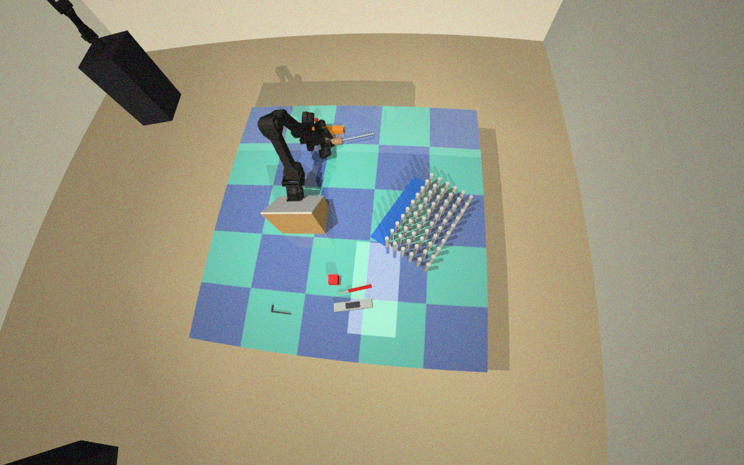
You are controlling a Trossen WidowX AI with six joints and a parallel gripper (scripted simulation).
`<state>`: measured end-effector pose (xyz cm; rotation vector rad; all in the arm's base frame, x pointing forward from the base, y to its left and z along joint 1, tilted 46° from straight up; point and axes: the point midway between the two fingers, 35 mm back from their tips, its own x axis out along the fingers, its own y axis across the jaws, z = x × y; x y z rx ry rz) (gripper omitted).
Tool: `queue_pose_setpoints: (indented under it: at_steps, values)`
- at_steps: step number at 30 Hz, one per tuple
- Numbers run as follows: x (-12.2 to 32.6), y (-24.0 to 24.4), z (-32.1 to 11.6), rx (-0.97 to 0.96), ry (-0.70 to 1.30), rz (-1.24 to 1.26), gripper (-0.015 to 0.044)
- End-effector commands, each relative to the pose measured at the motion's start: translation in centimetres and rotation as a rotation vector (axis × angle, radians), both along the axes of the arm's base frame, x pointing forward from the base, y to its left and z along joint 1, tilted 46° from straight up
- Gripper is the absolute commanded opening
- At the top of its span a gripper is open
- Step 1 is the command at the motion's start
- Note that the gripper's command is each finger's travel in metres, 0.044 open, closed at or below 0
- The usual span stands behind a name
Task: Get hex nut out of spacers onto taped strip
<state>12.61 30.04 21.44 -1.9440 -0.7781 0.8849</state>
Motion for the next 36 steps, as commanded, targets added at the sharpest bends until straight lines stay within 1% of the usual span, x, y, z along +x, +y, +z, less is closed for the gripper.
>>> queue_pose_setpoints:
  at_steps: [1,5,16,26,29,36]
  values:
    - [0.1,-0.1,0.1,0.001,0.002,-0.004,0.0101]
    - [0.3,-0.8,1.5,-0.005,0.002,-0.003,0.0000]
    - [0.7,-5.5,7.3,-0.003,0.000,-0.001,0.0000]
    - [-0.8,-11.4,11.3,0.000,-0.004,0.000,0.0000]
    - [-1.1,-12.4,11.7,-0.001,-0.006,0.000,0.0000]
    - [-0.7,-12.4,11.4,-0.016,-0.003,-0.010,0.0000]
